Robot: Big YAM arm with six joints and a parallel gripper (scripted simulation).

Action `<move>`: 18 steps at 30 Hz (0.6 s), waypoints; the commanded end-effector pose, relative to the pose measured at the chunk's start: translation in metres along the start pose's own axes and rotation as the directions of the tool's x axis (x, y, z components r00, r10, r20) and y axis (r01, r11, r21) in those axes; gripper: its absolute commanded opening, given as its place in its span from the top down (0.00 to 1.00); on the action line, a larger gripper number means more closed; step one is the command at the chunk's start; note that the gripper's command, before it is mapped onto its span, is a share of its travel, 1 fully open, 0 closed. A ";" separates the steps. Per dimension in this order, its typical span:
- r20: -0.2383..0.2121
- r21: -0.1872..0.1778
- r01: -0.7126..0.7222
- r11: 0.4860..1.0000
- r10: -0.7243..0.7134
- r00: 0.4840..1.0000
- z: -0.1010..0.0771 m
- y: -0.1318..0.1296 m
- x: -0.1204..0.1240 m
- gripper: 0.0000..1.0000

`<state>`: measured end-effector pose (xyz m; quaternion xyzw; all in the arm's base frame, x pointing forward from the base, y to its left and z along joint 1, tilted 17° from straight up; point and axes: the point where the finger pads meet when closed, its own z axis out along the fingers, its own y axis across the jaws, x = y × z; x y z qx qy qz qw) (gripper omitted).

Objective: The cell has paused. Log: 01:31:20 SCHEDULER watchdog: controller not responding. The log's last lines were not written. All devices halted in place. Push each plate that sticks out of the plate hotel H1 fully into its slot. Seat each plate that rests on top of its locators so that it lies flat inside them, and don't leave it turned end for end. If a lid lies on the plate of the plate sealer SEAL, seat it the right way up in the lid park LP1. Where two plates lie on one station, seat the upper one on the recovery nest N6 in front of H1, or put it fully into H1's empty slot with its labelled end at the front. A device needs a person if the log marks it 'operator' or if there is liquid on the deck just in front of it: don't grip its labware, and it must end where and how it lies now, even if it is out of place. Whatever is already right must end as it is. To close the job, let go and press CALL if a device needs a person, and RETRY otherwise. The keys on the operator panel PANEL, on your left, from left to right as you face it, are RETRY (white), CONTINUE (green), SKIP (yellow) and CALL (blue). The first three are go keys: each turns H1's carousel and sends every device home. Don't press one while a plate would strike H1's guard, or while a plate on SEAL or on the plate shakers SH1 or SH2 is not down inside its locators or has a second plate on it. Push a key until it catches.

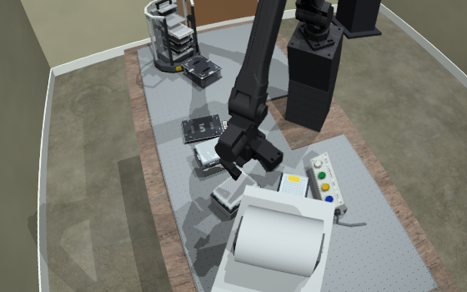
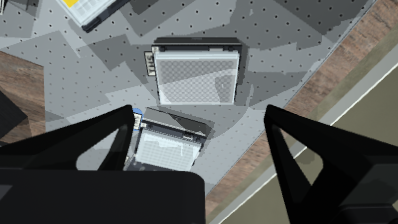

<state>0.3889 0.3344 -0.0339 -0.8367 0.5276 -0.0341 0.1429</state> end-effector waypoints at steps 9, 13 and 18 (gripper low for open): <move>-0.009 -0.022 0.006 1.000 -0.006 1.000 0.008 0.008 0.006 0.00; 0.012 0.028 -0.131 0.991 0.131 0.991 -0.009 0.004 -0.016 0.00; 0.009 0.013 -0.294 0.956 0.294 0.956 -0.003 0.019 -0.028 0.00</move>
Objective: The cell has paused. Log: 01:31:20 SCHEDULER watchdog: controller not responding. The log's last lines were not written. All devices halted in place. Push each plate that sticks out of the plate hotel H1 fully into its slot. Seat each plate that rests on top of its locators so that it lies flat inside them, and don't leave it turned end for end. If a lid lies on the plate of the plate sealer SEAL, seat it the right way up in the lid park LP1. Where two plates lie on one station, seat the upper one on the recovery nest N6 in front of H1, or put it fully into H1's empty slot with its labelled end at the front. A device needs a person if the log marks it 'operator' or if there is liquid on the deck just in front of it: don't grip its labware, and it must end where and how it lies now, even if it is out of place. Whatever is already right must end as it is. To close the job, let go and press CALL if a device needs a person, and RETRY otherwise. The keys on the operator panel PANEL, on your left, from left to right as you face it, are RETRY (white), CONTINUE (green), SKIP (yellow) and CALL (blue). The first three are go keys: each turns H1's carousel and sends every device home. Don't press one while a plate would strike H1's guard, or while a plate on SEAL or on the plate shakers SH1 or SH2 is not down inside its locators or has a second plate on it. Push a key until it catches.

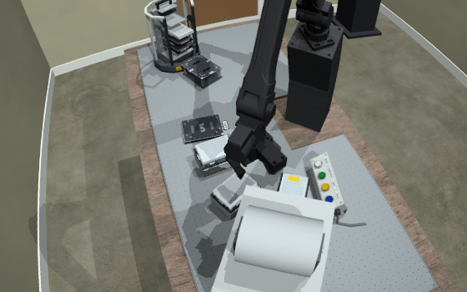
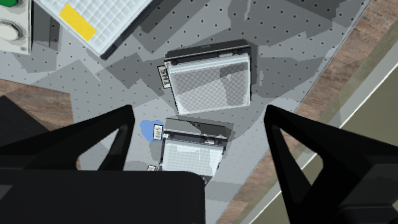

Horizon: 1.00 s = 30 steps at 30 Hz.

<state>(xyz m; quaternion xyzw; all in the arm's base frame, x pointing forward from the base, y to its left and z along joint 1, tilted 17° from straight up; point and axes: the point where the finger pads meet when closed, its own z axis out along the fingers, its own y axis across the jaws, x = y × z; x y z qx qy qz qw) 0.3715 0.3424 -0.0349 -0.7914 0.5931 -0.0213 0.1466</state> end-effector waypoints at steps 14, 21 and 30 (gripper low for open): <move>0.014 0.010 -0.512 0.859 0.512 0.859 -0.003 0.039 -0.038 0.00; 0.013 0.005 -0.661 0.751 0.660 0.751 -0.002 0.056 -0.050 0.00; 0.012 0.004 -0.661 0.751 0.660 0.751 -0.002 0.077 -0.067 0.00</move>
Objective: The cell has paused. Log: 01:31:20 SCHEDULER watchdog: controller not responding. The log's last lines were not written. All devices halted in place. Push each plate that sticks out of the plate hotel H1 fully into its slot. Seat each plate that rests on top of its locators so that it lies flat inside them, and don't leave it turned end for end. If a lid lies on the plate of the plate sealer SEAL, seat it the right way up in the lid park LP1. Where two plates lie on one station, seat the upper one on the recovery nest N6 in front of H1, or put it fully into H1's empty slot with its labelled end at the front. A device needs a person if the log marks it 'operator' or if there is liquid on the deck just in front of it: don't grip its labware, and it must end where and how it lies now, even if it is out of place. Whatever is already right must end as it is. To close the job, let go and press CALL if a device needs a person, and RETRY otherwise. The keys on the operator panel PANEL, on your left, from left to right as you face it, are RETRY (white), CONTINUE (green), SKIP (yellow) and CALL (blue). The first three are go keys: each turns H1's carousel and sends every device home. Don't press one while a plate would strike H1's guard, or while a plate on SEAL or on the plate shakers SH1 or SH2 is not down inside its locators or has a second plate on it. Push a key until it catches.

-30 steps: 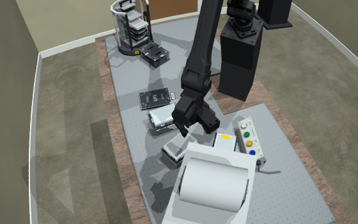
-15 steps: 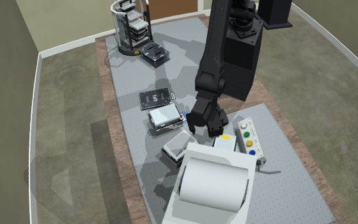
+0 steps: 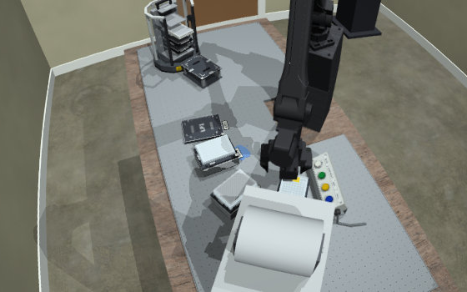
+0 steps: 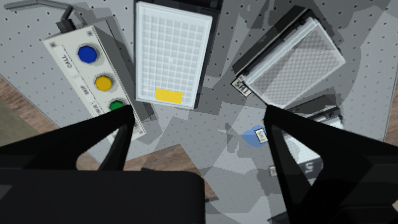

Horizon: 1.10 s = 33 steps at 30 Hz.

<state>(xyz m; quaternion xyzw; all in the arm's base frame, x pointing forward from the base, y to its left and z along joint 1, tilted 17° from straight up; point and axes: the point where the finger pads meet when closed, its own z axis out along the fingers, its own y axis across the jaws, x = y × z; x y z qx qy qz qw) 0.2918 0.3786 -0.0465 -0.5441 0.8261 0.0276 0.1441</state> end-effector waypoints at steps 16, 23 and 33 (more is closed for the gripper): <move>0.010 -0.001 -0.031 1.000 0.031 0.999 -0.002 0.061 -0.001 0.00; -0.011 -0.003 -0.029 1.000 0.029 1.000 0.006 0.086 0.006 0.00; -0.012 -0.003 0.121 0.993 -0.121 0.993 0.006 0.094 0.006 0.00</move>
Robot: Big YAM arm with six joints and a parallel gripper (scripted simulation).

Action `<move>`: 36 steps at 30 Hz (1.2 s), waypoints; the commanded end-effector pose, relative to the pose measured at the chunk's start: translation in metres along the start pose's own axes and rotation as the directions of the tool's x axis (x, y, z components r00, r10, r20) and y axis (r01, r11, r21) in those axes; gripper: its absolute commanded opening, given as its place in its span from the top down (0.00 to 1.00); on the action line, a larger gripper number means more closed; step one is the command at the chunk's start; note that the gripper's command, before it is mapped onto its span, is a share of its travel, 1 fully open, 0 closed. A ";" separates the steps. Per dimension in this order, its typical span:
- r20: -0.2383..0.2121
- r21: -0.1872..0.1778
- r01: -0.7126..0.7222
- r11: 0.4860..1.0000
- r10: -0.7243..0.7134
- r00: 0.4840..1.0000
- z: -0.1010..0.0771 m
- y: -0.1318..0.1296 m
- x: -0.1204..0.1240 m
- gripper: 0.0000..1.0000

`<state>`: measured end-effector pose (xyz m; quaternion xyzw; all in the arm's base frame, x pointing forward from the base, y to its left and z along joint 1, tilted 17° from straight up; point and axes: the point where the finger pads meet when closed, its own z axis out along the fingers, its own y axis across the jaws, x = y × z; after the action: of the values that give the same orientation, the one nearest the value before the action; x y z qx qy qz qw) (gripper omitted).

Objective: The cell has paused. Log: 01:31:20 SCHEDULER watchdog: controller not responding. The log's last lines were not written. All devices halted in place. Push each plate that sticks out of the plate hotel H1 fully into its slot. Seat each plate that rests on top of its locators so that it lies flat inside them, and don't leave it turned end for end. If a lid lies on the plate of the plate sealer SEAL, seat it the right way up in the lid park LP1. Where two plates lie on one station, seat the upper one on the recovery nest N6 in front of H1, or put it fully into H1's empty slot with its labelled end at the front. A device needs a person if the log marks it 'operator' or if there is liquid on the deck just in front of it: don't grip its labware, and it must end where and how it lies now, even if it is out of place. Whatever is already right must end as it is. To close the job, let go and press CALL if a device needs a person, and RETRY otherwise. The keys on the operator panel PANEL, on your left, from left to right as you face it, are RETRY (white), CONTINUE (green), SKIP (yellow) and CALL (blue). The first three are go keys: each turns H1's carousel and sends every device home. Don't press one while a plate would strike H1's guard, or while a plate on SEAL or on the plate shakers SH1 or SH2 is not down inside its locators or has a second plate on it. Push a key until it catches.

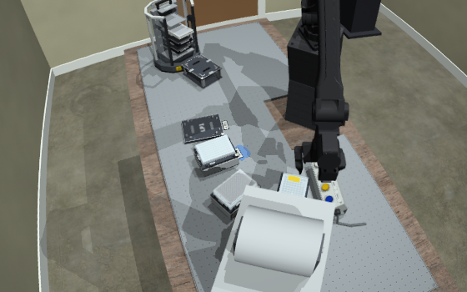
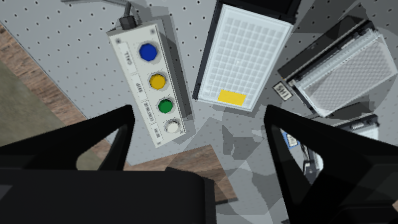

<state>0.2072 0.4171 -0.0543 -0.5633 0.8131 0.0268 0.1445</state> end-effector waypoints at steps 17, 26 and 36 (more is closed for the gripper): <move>-0.015 -0.004 0.409 0.912 -0.409 0.912 0.009 -0.001 0.008 0.00; -0.014 -0.006 0.572 0.820 -0.572 0.820 0.009 -0.001 0.008 0.00; -0.013 -0.009 0.730 0.683 -0.730 0.683 0.009 -0.001 0.008 0.00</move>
<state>0.2075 0.4168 -0.0548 -0.8100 0.5678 -0.0255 0.1443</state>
